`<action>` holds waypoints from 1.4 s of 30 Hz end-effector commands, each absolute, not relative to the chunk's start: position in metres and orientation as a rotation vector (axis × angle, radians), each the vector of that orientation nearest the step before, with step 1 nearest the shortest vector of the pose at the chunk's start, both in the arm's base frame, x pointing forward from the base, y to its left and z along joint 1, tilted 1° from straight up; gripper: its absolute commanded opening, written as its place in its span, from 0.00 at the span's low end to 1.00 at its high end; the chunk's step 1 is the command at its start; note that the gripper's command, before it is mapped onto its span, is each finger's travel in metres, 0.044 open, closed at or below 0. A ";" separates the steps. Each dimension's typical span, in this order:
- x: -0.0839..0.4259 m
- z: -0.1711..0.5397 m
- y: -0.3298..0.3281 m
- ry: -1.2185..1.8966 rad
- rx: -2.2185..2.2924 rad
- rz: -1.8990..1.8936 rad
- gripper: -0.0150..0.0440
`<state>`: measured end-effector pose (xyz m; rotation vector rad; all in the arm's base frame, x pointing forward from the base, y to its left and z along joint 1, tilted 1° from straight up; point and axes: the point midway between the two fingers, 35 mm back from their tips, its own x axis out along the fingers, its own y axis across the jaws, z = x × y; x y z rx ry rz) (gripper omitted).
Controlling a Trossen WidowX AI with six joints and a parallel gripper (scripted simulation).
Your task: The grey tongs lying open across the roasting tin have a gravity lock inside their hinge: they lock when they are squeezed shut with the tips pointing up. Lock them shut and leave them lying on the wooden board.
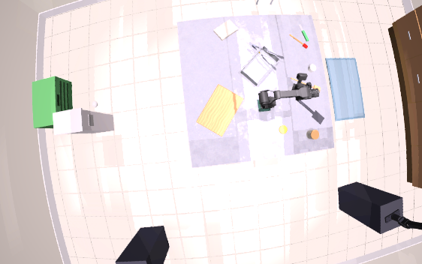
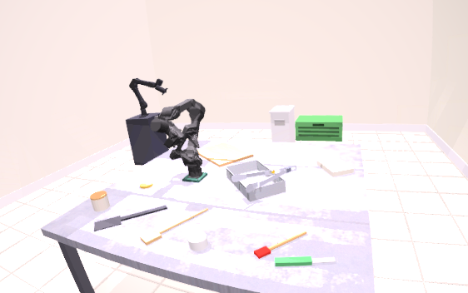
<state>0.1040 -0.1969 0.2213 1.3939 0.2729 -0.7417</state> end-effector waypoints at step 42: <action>0.422 0.158 -0.072 1.467 -0.625 0.586 1.00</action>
